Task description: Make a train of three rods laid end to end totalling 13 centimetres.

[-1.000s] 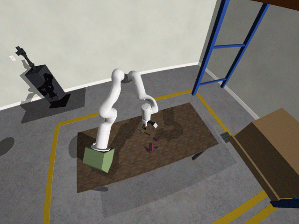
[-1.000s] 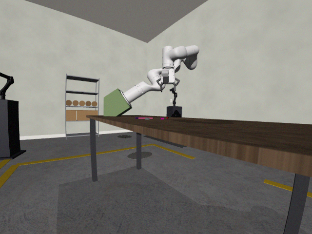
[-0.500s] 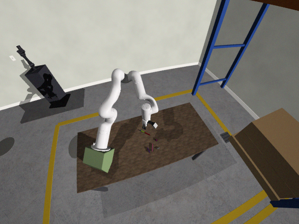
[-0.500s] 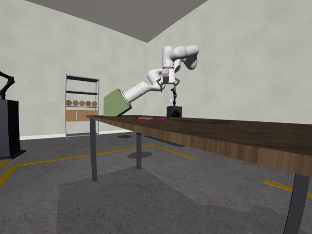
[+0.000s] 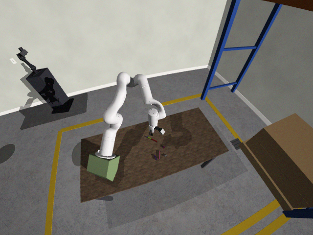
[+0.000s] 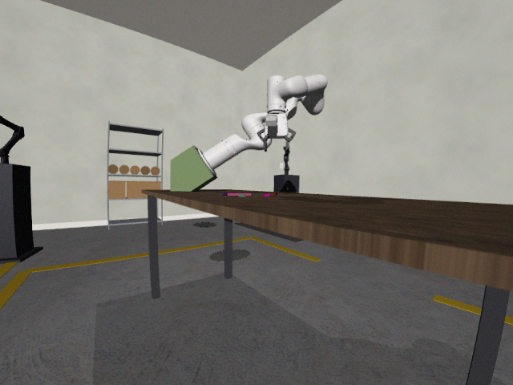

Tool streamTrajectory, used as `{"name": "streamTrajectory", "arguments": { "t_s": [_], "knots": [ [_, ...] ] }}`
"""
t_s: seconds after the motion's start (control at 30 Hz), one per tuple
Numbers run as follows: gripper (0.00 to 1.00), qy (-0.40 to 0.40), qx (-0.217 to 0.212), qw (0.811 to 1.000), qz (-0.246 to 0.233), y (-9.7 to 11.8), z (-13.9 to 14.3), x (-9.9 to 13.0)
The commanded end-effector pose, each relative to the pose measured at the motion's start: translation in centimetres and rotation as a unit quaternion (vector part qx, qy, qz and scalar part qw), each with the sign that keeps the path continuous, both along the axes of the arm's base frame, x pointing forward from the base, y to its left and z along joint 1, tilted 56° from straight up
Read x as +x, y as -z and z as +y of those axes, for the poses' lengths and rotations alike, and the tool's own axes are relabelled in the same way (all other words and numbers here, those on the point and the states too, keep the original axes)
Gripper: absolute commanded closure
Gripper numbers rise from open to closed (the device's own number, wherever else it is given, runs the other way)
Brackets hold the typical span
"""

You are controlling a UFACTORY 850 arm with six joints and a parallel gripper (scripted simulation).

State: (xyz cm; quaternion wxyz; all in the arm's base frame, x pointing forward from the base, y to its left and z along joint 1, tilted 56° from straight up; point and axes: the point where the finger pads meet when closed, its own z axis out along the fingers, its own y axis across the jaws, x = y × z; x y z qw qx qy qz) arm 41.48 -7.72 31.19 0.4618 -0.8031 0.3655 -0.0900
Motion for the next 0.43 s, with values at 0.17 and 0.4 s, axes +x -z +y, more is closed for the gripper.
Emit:
{"name": "streamTrajectory", "arguments": {
  "t_s": [0.17,0.4],
  "knots": [
    [0.00,0.000,0.000,1.000,0.000,-0.04,-0.05,0.02],
    [0.00,0.000,0.000,1.000,0.000,-0.04,-0.05,0.02]
  ]
}}
